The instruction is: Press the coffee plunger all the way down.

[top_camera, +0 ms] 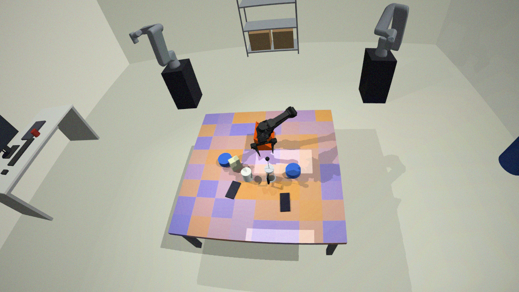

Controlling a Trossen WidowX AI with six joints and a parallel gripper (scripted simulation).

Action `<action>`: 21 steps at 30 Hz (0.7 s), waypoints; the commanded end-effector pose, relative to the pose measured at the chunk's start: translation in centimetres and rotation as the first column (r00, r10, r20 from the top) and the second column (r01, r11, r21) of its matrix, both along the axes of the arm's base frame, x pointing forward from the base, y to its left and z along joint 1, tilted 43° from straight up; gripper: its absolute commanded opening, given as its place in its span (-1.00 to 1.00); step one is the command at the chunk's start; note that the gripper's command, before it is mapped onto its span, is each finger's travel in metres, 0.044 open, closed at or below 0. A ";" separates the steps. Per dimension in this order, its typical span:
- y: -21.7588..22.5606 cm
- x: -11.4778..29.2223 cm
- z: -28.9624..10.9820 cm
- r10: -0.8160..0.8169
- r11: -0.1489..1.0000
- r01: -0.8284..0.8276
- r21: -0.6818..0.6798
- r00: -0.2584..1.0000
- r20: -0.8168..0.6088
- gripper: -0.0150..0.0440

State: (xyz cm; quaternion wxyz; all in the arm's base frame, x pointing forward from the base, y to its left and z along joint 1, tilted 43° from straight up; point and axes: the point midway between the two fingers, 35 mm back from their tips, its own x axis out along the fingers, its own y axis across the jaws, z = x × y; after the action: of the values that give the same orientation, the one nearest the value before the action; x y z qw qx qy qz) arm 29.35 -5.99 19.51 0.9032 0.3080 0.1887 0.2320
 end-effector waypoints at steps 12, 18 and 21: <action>1.4 1.9 -0.8 -0.005 1.000 0.005 0.007 1.000 -0.006 1.00; 1.8 2.4 -0.8 -0.005 1.000 0.005 0.009 1.000 -0.003 0.91; 1.8 2.4 -0.8 -0.005 1.000 0.005 0.009 1.000 -0.003 0.64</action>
State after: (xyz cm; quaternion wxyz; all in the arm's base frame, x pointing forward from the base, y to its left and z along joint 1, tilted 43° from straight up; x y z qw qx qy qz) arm 31.66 -4.26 18.94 0.9025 0.3101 0.1865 0.2335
